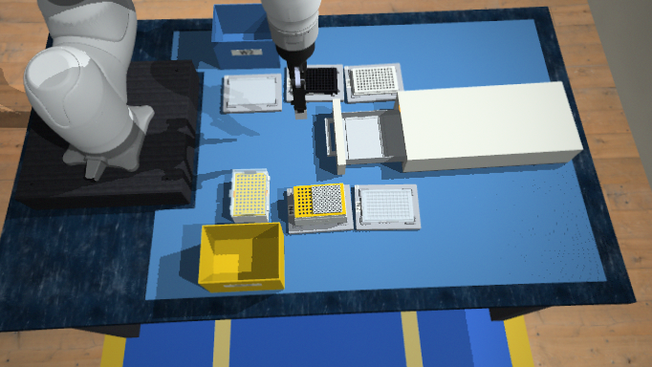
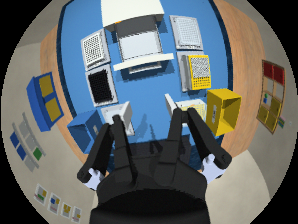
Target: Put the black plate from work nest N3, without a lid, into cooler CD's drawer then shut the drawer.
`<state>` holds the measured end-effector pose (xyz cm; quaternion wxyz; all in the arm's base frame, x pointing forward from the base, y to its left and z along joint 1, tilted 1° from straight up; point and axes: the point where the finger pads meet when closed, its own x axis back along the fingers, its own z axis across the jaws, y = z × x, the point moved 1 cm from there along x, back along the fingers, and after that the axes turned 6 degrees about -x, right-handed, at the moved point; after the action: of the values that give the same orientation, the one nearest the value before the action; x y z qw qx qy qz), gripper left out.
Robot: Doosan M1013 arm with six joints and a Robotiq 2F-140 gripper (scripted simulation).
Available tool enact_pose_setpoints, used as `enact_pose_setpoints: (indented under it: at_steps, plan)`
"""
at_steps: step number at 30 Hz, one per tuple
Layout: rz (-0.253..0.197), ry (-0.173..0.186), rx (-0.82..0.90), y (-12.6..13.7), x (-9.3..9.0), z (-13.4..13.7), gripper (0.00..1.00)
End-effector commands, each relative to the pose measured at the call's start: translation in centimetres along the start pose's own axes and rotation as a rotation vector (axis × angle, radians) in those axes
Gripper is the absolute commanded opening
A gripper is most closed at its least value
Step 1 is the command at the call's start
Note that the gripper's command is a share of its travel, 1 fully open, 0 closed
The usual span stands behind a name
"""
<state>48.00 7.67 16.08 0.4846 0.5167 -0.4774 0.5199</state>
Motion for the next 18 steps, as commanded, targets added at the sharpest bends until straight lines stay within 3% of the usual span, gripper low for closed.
enact_pose_setpoints:
  at_steps: [1, 16, 18]
  plan:
    - [0.0, 0.0, 0.0, -0.3, -0.4, 0.0, 0.87]
    - [0.0, 0.0, 0.0, -3.6, -5.3, -0.2, 0.87]
    - [0.0, 0.0, 0.0, -3.6, -5.3, -0.2, 0.87]
